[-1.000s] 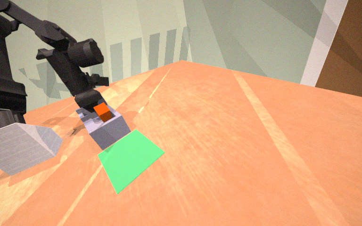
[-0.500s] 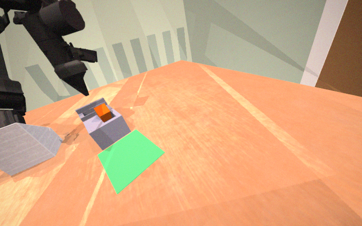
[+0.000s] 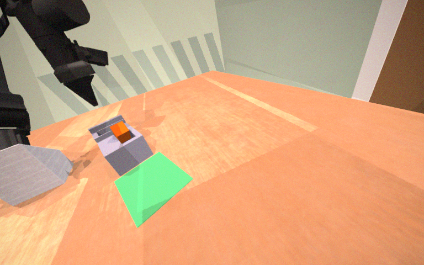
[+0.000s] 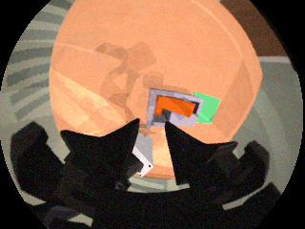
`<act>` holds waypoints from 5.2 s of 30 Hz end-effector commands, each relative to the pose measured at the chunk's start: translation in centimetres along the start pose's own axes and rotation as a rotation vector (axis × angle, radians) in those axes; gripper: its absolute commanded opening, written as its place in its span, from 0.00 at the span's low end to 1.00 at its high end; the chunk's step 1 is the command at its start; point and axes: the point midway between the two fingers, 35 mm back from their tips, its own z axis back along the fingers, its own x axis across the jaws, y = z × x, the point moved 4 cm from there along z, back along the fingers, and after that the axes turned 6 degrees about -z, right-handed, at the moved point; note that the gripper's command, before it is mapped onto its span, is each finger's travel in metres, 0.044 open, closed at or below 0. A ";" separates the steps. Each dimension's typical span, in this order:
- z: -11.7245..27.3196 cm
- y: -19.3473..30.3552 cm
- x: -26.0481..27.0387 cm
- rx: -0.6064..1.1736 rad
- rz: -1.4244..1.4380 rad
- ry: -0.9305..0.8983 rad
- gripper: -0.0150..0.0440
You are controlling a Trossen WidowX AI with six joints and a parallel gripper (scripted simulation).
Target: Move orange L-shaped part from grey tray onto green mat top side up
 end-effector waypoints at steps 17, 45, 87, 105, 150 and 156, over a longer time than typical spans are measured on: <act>0.0 0.0 0.0 0.000 -0.002 0.000 0.56; 0.5 -2.0 -7.6 -0.012 -1.562 0.009 0.73; -5.9 -2.2 -7.7 -0.012 -1.561 0.007 0.73; -7.1 -2.2 -7.7 -0.016 -1.552 0.013 0.50; -3.0 -2.1 -7.7 -0.012 -1.561 0.008 0.25; -2.1 -2.1 -7.6 -0.012 -1.561 0.008 0.25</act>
